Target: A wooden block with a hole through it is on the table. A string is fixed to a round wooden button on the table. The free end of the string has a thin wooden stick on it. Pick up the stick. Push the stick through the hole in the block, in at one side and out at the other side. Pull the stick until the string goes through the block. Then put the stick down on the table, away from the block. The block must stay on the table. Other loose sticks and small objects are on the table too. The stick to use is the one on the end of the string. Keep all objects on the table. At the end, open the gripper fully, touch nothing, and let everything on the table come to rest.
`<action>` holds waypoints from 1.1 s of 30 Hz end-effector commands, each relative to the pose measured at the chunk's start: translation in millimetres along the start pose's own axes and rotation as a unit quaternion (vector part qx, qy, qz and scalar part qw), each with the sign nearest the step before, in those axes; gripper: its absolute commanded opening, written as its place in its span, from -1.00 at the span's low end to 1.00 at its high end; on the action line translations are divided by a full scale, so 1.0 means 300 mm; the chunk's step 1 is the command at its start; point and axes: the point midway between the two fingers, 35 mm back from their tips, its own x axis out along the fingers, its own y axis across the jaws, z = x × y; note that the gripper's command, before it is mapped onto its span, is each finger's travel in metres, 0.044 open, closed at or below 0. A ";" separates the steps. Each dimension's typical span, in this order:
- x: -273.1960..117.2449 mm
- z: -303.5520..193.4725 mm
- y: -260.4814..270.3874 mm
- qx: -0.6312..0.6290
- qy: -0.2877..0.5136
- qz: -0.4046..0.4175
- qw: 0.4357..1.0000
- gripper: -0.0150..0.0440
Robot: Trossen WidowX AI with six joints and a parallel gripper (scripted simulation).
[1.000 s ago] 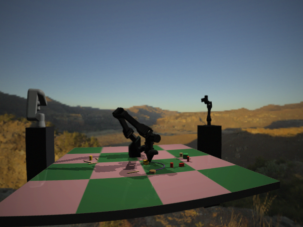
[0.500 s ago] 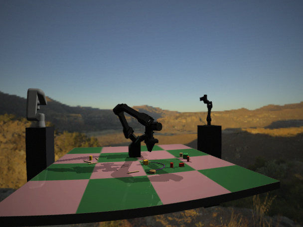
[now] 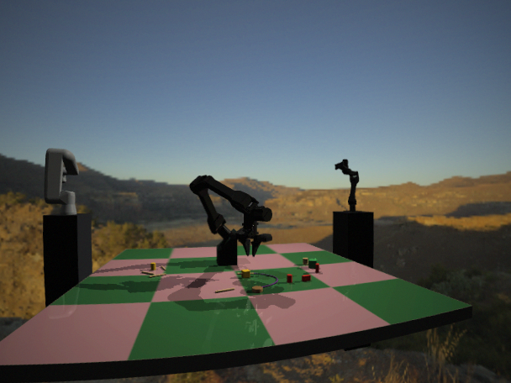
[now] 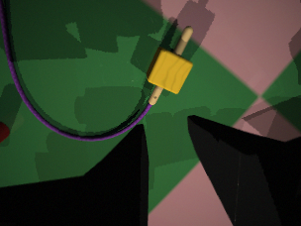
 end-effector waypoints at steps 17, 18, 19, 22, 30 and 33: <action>-0.003 0.097 -0.066 -0.713 0.000 -0.004 0.701 -0.07; -0.003 0.099 -0.068 -0.730 0.000 -0.004 0.683 -0.07; -0.003 0.101 -0.070 -0.747 0.001 -0.004 0.665 -0.07; -0.003 0.108 -0.075 -0.795 0.001 -0.004 0.607 -0.07; -0.002 0.126 -0.091 -0.899 0.003 -0.004 0.438 -0.07; -0.002 0.131 -0.096 -0.929 0.004 -0.004 0.370 -0.07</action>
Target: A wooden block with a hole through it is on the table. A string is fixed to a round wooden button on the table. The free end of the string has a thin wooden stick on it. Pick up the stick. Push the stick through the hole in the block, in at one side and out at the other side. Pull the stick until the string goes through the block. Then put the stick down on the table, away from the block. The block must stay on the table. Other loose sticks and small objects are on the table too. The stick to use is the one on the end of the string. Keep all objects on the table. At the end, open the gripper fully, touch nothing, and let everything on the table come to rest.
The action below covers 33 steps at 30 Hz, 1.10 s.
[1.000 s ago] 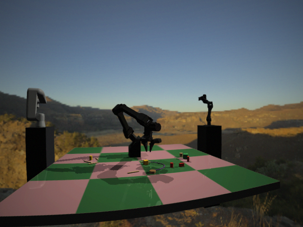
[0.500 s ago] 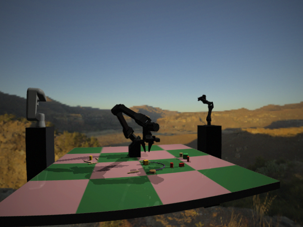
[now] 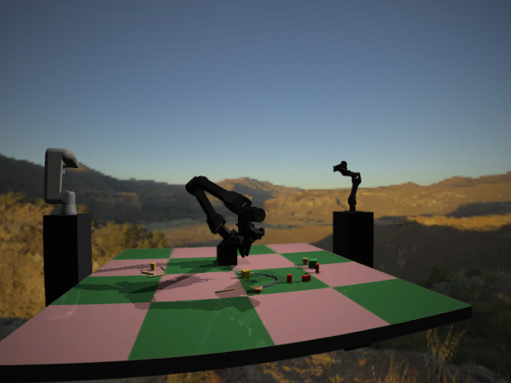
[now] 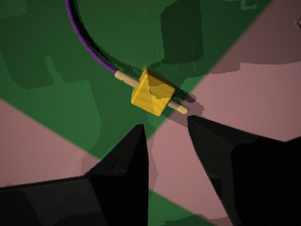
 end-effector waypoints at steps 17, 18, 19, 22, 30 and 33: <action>-0.005 -0.056 -0.061 -0.443 0.008 -0.003 0.896 -0.07; -0.005 -0.056 -0.061 -0.443 0.008 -0.003 0.896 -0.07; -0.005 -0.056 -0.061 -0.443 0.008 -0.003 0.896 -0.07; -0.005 -0.056 -0.061 -0.443 0.008 -0.003 0.896 -0.07; 0.019 -0.053 -0.062 -0.443 0.007 -0.003 0.896 -0.07; 0.036 -0.052 -0.063 -0.443 0.007 -0.003 0.896 -0.07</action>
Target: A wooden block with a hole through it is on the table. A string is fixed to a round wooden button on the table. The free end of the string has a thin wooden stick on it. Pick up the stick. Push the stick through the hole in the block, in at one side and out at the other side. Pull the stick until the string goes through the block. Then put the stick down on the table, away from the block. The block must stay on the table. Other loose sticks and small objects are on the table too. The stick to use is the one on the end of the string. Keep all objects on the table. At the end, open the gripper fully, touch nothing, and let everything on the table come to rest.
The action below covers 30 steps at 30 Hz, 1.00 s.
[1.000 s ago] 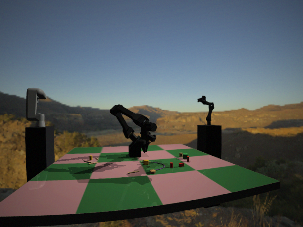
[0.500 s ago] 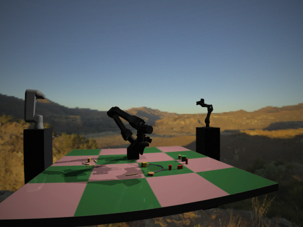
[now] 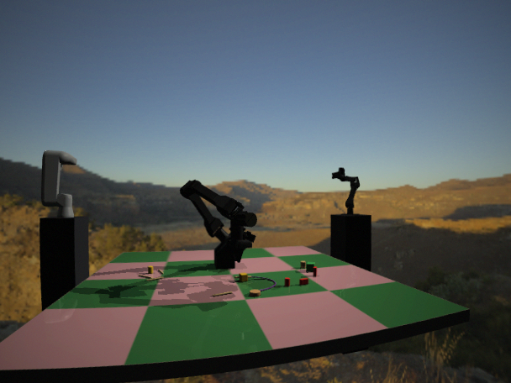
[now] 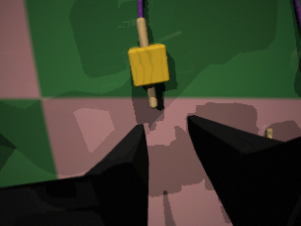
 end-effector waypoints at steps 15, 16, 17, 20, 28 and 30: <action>0.106 -0.002 -0.002 -0.002 0.002 0.002 1.000 -0.07; 0.112 -0.002 -0.002 -0.002 0.002 0.002 1.000 -0.07; 0.117 -0.002 -0.002 -0.002 0.002 0.002 1.000 -0.07; 0.134 -0.003 -0.002 -0.002 0.002 0.002 1.000 -0.07; 0.178 -0.004 0.001 -0.002 0.003 0.002 1.000 -0.07; 0.189 -0.005 0.002 -0.002 0.003 0.002 1.000 -0.07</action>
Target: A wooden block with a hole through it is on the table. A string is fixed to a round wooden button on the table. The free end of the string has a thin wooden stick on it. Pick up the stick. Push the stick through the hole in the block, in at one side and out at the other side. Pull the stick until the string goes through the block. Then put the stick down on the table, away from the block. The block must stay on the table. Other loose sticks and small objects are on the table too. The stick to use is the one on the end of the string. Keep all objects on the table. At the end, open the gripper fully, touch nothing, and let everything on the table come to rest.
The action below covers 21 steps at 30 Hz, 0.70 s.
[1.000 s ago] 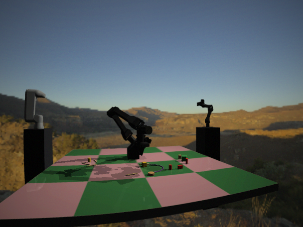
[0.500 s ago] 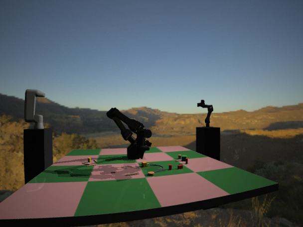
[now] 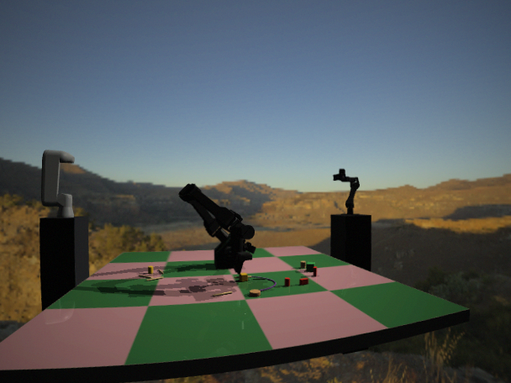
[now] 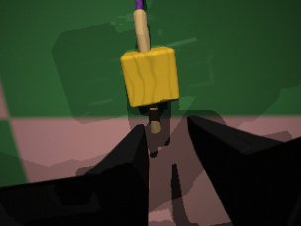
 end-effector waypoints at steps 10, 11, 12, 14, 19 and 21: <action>0.080 -0.003 0.014 -0.003 0.004 0.004 1.000 -0.07; 0.085 -0.004 0.015 -0.003 0.005 0.004 1.000 -0.07; 0.087 -0.004 0.015 -0.003 0.005 0.004 1.000 -0.07; 0.088 -0.004 0.015 -0.003 0.005 0.004 1.000 -0.07; 0.088 -0.004 0.015 -0.003 0.005 0.004 1.000 -0.07; 0.083 -0.002 0.014 -0.001 0.002 0.004 1.000 -0.25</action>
